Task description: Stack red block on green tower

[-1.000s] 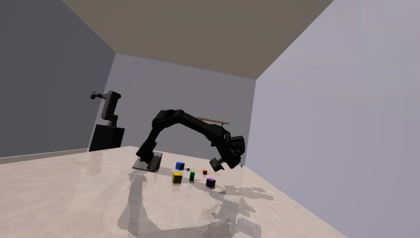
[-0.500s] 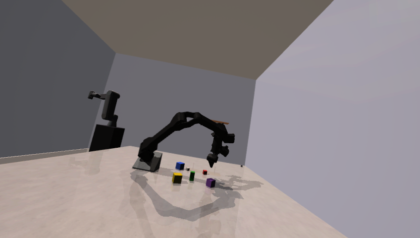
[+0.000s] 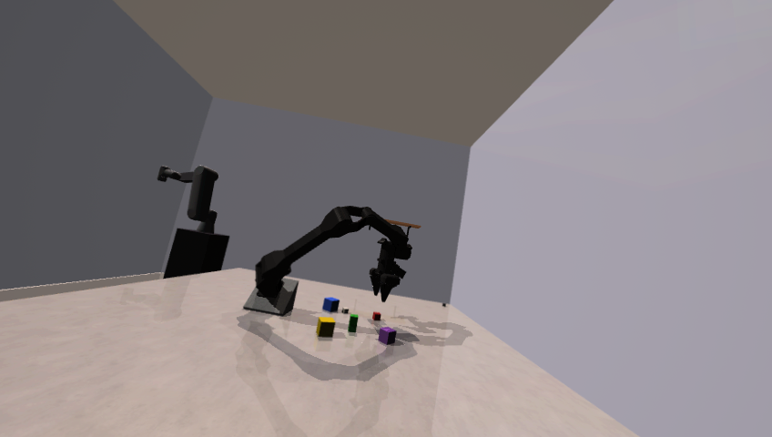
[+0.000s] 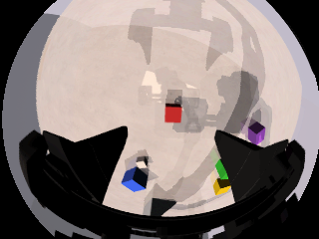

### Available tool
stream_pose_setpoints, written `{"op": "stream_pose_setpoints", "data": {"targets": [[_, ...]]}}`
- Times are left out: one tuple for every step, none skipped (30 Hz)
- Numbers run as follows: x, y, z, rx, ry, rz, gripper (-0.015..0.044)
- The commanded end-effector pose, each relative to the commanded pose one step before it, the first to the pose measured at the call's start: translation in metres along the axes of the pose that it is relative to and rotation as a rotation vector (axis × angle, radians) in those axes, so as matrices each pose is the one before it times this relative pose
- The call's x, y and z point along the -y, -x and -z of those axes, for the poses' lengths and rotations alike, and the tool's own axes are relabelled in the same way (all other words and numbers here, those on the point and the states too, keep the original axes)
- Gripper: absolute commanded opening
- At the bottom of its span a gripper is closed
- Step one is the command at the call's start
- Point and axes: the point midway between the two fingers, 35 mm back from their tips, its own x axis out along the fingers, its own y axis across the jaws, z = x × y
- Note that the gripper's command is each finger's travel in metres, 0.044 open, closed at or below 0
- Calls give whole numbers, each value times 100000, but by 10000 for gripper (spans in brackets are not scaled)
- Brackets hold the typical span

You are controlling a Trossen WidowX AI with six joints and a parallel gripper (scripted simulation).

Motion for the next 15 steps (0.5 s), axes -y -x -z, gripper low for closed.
{"op": "stream_pose_setpoints", "data": {"targets": [[238, -88, 72, 146, 1673, 1362, 440], [0, -258, -14, 5, -1, 1, 440], [0, -340, -15, 5, -1, 3, 440], [2, -442, -14, 4, -2, 8, 440], [4, -569, -8, 2, -4, 17, 440], [5, -553, 3, -3, -5, 24, 440], [7, -562, 14, -8, -7, 31, 440], [7, -487, 21, -11, -7, 33, 440], [5, -309, -1, -8, -5, 23, 440], [2, -105, -24, -2, -3, 8, 440], [1, 0, -23, 1, -1, 0, 440], [1, 0, -20, 1, -1, 0, 440], [0, -26, -1, 0, 0, 0, 440], [0, -53, -3, 1, 0, 0, 440], [0, -81, -4, 1, 0, 0, 440]]}}
